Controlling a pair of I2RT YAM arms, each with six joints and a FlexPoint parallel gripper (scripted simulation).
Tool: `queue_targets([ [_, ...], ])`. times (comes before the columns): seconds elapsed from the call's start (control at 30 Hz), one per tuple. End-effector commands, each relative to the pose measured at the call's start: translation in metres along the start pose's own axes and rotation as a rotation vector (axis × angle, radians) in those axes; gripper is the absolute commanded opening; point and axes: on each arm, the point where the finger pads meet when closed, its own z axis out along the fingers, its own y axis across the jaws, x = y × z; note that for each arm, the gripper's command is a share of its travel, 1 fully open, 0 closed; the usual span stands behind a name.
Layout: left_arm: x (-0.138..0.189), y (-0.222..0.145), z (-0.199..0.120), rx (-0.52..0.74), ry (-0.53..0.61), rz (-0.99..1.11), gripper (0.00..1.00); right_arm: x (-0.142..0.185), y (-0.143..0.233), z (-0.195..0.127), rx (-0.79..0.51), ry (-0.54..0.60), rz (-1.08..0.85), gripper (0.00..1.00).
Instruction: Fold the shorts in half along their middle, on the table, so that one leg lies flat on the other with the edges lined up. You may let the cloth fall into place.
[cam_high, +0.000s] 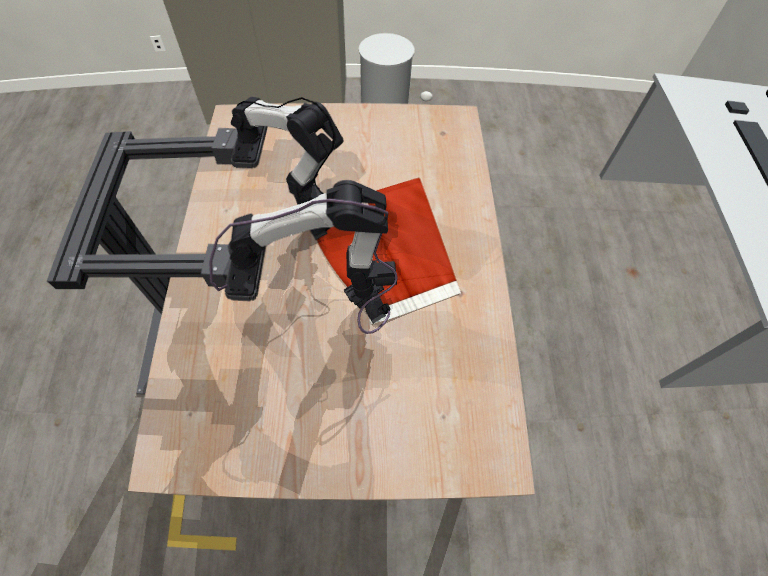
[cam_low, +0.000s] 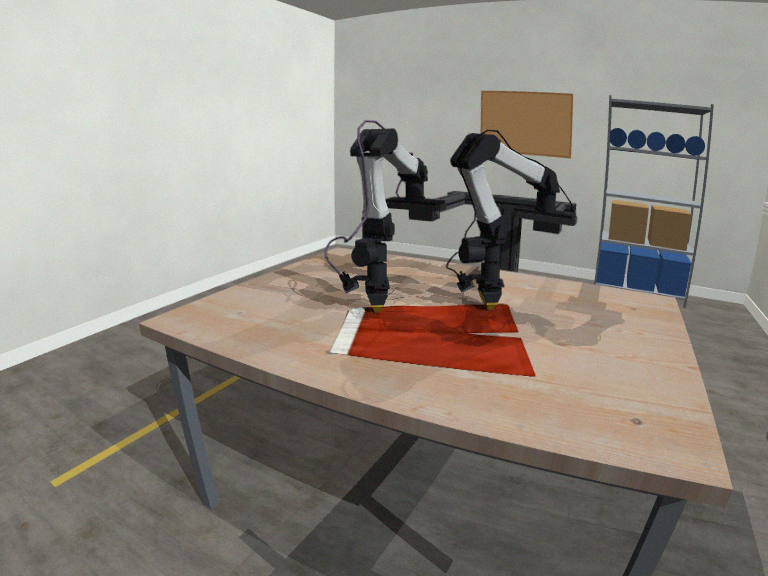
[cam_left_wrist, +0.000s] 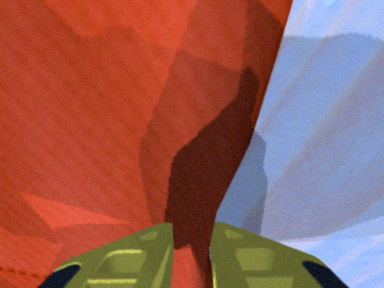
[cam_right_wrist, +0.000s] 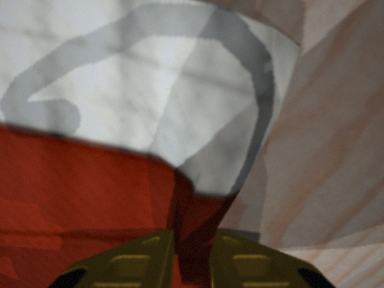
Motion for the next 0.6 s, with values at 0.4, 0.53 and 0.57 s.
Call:
queue_targets([
  [0.4,0.0003,0.0262,0.0156,-0.097,-0.01,-0.038,0.06,0.0074,0.0264,0.0154,-0.095,0.023,-0.026,0.06],
  [0.53,0.0006,0.0267,0.0157,-0.097,-0.01,-0.04,0.06,0.0078,0.0278,0.0162,-0.097,0.022,-0.029,0.06],
  [0.57,0.0052,0.0272,0.0188,-0.09,0.008,-0.048,0.06,0.0105,0.029,0.0194,-0.092,0.032,-0.025,0.06],
])
